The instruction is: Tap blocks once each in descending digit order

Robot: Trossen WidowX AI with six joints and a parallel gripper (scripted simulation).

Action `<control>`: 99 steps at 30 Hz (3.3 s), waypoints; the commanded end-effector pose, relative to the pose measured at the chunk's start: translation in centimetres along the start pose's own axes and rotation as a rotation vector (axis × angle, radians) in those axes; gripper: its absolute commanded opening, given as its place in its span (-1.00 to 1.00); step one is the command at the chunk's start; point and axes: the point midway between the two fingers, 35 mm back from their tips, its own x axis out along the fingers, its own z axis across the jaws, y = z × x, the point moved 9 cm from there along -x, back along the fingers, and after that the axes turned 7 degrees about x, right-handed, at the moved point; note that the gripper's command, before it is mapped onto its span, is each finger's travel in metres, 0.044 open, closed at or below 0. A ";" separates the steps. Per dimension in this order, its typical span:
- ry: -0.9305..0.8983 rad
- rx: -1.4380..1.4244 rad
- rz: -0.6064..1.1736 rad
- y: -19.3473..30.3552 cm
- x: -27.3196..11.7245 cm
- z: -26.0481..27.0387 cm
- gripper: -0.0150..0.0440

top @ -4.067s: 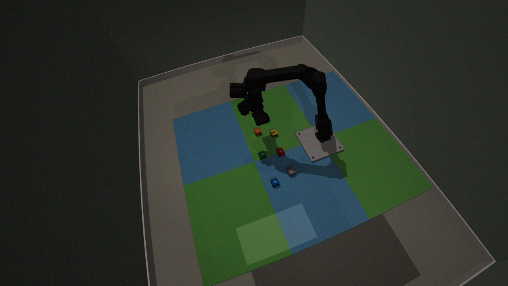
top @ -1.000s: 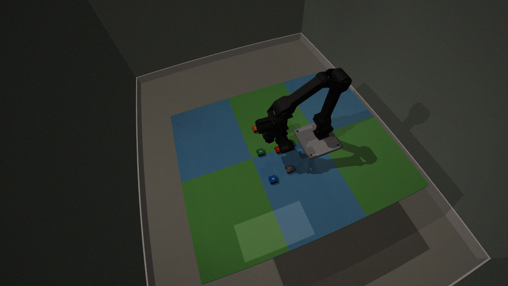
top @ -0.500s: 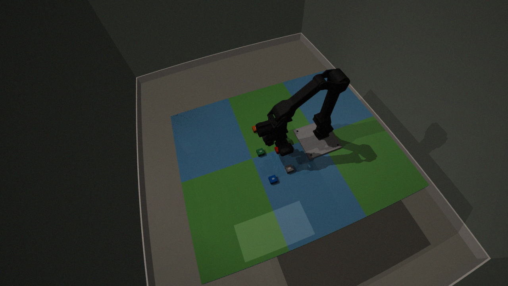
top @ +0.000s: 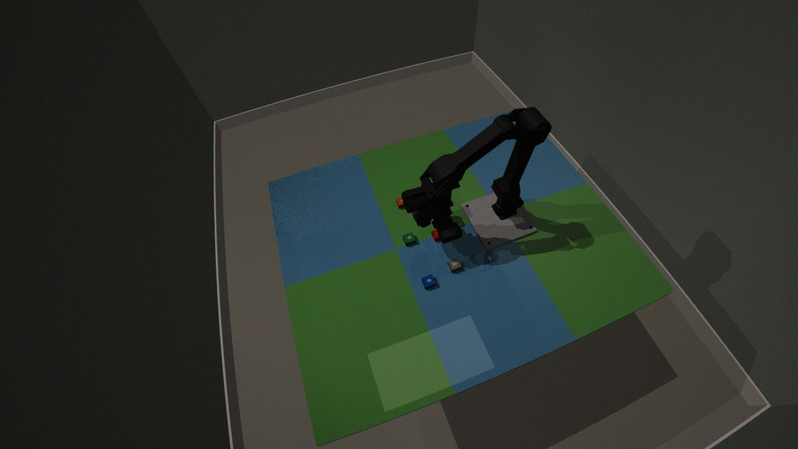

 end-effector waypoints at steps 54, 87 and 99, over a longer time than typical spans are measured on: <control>0.000 0.004 -0.012 -10.2 0.3 -0.8 -0.42; -0.011 0.004 -0.008 -5.5 -5.5 11.9 0.47; -0.018 0.004 -0.002 2.5 -9.3 20.0 0.86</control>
